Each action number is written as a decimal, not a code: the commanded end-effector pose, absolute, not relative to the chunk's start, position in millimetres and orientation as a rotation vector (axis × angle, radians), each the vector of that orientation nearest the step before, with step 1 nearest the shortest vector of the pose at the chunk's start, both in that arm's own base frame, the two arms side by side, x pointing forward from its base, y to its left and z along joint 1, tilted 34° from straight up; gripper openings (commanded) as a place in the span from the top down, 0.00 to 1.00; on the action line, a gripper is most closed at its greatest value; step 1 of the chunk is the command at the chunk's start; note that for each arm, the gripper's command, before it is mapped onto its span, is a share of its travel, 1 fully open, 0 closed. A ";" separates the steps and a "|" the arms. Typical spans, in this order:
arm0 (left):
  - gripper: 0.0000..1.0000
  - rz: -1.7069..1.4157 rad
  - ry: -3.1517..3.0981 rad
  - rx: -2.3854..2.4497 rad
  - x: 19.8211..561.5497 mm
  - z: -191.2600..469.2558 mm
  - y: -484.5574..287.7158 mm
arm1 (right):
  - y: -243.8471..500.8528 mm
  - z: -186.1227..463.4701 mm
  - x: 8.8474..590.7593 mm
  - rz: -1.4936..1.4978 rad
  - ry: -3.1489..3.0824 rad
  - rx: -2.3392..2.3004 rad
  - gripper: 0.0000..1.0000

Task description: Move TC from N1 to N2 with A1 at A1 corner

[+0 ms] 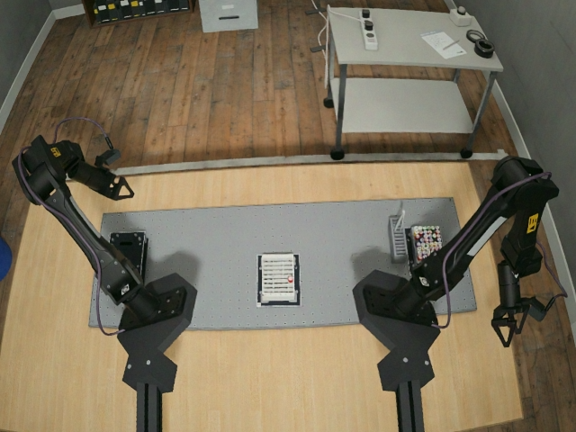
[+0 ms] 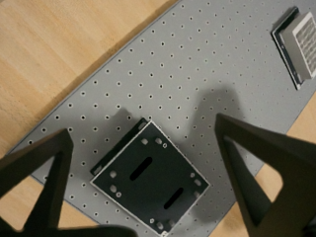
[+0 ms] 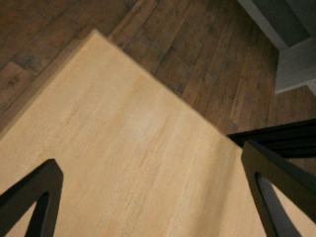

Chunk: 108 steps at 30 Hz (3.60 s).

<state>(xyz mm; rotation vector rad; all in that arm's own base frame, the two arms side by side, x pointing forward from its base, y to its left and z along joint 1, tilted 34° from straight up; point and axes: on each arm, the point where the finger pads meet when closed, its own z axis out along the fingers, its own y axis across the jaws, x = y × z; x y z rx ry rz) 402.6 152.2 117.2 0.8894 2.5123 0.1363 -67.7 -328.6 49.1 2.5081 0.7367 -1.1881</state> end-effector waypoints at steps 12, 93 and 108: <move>0.00 0.146 2.501 0.892 403.9 122.1 151.4 | -329.6 52.0 -68.3 -1.190 0.726 2.502 0.00; 0.00 0.703 1.770 -0.910 210.8 22.4 271.8 | 304.7 -60.8 293.3 0.096 1.967 -1.042 0.00; 0.00 0.694 1.801 -0.909 209.9 14.8 269.0 | 398.3 -79.3 139.9 0.312 1.551 -1.580 0.00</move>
